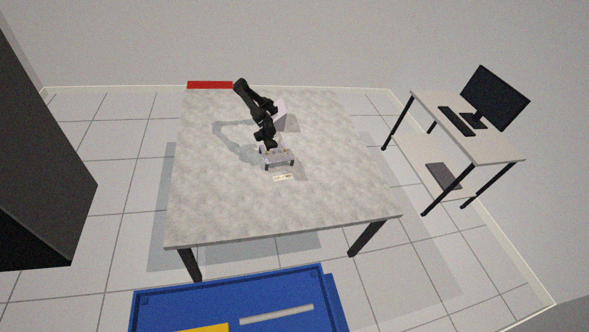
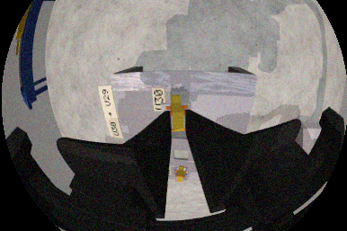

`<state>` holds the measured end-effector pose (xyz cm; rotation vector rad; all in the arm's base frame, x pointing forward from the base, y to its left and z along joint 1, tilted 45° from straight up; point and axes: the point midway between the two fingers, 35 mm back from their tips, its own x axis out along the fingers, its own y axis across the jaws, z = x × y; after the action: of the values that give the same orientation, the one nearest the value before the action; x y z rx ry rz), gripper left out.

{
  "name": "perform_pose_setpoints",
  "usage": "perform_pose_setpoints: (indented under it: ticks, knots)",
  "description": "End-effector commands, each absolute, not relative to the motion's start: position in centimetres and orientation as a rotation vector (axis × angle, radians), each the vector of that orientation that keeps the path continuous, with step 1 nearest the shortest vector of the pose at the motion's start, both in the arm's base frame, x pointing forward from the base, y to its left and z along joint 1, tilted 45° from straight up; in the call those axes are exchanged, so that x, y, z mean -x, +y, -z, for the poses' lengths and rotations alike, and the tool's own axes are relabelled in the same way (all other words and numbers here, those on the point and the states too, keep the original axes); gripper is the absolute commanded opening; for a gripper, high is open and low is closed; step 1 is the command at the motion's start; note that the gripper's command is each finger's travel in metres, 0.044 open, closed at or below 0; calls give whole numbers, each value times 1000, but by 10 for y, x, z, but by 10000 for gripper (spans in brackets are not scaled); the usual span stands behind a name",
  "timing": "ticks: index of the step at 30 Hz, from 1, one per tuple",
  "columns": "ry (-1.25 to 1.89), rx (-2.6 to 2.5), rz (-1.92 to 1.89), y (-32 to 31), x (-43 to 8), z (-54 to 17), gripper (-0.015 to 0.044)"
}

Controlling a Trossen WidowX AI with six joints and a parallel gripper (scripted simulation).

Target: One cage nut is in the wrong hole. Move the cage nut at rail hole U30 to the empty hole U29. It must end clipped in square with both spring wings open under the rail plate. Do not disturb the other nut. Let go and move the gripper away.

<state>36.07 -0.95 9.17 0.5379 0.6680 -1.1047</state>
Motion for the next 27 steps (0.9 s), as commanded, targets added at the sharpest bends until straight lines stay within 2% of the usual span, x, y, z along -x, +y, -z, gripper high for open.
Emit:
perform_pose_setpoints:
  ticks: [1,27]
  knots:
    - [662,-539,1109,-10,-361,-93,29]
    - [662,-539,1109,-7,-360,-96,29]
